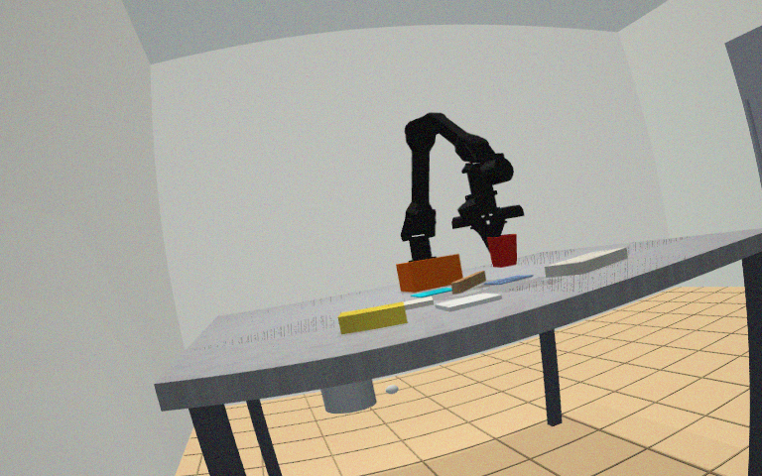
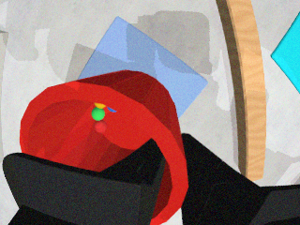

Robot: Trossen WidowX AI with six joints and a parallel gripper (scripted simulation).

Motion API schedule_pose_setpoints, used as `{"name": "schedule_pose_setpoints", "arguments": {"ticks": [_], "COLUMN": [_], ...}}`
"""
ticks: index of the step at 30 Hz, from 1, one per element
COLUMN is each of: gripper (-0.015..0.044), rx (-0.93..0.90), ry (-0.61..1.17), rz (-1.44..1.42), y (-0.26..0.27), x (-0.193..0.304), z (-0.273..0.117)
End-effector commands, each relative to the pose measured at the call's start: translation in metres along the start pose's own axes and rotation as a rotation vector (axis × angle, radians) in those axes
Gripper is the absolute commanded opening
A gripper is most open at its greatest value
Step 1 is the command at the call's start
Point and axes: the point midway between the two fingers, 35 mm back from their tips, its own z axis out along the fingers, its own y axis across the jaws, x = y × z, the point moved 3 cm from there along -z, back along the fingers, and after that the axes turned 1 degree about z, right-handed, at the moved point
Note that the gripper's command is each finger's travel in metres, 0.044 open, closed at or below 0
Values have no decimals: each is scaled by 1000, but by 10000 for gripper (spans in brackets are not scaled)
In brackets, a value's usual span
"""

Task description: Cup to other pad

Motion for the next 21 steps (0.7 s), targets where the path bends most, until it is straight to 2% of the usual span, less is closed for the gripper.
{"name": "schedule_pose_setpoints", "arguments": {"ticks": [1,21], "gripper": [0,0], "rx": [-12,-8], "ry": [0,-2], "rz": [0,4], "y": [0,-3], "x": [0,0], "z": [-16,-15]}}
